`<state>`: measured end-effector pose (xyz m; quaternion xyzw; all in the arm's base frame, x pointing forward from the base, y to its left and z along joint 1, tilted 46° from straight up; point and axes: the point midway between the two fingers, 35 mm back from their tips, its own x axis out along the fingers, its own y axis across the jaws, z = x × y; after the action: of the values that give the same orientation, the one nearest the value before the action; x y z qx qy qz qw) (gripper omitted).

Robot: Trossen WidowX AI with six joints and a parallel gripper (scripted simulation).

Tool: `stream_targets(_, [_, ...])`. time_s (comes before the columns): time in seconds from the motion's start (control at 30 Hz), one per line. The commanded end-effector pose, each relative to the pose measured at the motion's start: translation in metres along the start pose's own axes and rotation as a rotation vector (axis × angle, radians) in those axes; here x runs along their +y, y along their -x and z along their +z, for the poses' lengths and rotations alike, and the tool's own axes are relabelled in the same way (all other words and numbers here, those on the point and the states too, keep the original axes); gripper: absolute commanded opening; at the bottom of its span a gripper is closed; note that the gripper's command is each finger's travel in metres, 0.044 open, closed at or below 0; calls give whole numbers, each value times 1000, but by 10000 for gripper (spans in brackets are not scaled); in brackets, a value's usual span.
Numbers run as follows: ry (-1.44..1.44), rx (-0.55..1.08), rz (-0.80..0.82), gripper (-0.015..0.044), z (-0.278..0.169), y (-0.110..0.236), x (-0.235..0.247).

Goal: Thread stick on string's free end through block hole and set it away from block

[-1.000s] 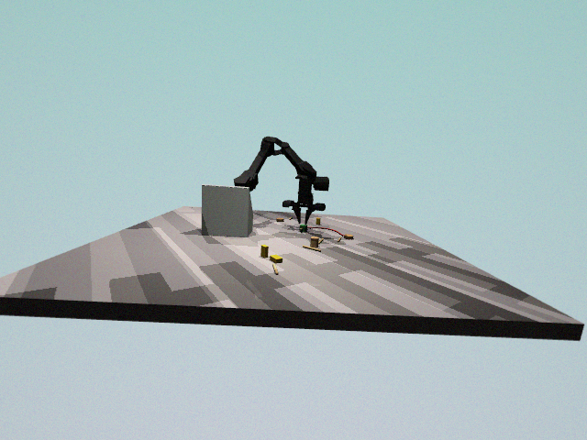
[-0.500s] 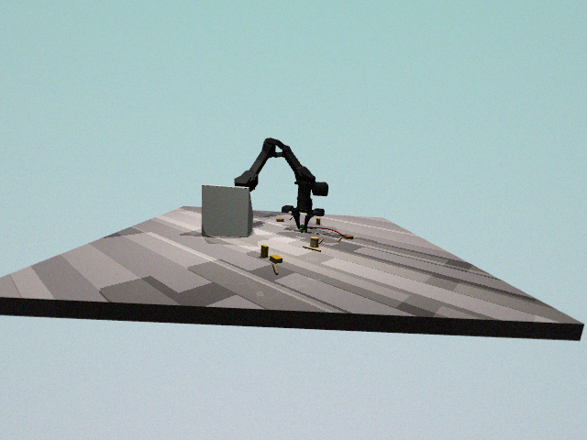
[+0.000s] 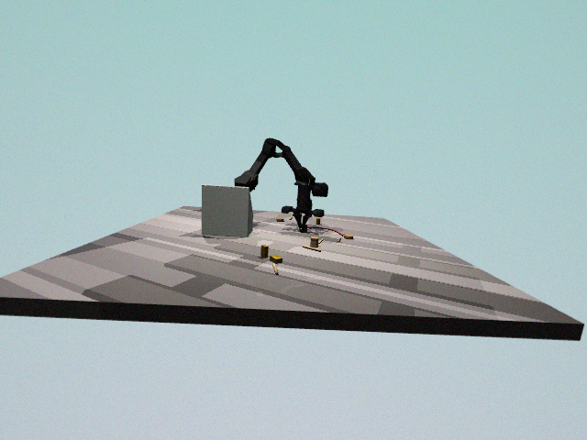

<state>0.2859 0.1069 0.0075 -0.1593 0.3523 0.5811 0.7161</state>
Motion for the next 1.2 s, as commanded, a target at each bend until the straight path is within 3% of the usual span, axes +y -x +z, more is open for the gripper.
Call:
stream_targets(0.0, [2,-5,0,0,0,0,0])
stream_targets(0.2, [14,-90,-2,0,0,-2,-1])
stream_targets(1.17, [15,-91,-6,0,-32,-2,-1])
